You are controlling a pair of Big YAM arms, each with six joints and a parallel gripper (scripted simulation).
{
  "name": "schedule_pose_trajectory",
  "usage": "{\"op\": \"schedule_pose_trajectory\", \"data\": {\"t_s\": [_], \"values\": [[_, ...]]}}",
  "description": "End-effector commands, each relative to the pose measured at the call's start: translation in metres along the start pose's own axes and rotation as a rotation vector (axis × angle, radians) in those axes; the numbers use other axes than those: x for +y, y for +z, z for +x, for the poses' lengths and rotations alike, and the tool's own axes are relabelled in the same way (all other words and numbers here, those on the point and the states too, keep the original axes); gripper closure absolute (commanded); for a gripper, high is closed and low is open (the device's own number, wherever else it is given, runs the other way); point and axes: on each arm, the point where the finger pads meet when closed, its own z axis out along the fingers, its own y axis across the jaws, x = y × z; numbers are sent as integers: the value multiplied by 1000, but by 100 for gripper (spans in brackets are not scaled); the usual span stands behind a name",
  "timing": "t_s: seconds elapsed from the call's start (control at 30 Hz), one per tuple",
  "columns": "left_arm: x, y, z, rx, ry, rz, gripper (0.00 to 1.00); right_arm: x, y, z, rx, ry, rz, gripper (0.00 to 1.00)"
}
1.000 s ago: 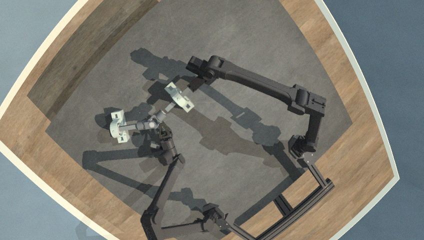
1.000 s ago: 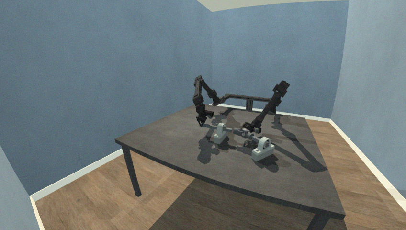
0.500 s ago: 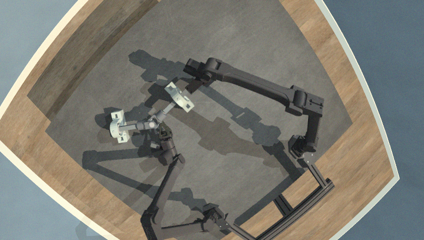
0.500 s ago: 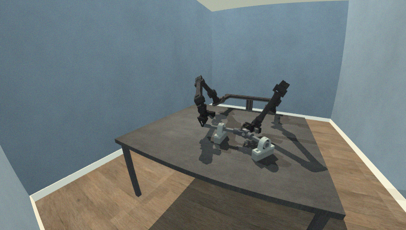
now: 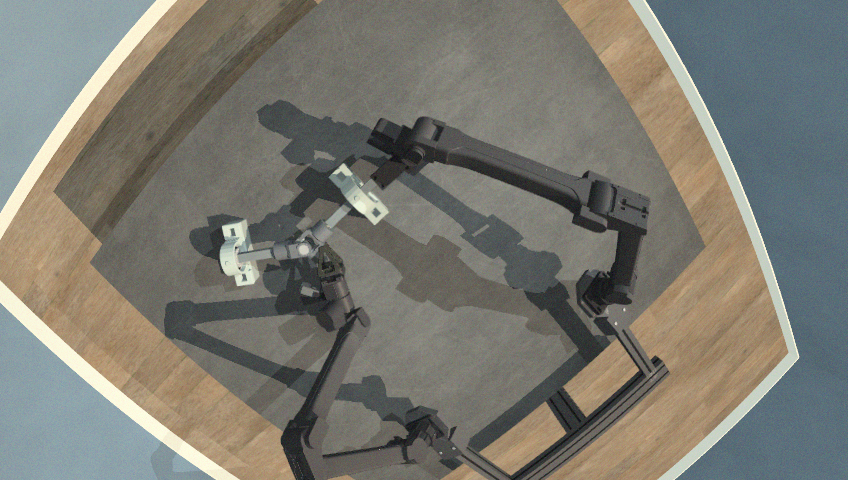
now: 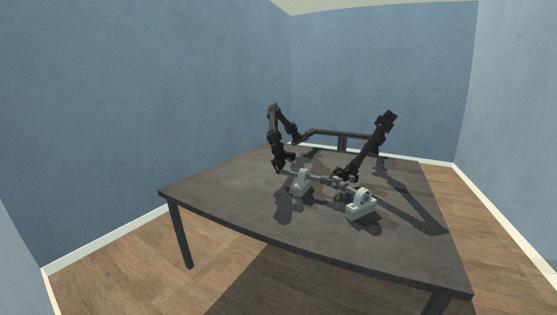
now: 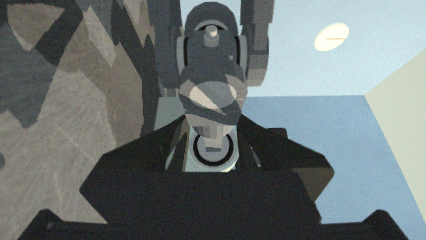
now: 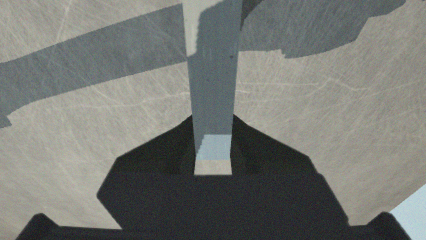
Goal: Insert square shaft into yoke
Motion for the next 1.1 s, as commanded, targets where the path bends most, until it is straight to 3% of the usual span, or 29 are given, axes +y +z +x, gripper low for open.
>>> {"op": "schedule_pose_trajectory", "data": {"t_s": [0.0,0.23,0.33,0.4,0.43,1.07], "values": [[-13,5,1,-5,-26,36,66,-15,-18,3,-26,21,35,82],[-18,9,11,3,-21,54,66,-15,-18,3,-26,21,35,82],[-18,9,11,3,-21,55,66,-11,-24,-17,-32,7,41,82],[-18,9,11,3,-21,55,66,-5,-12,-24,-25,-3,22,82],[-13,5,1,-6,-22,36,66,-5,-12,-24,-21,-4,21,82],[-13,5,1,-6,-22,36,66,-4,-12,-41,-20,-6,18,82]]}}
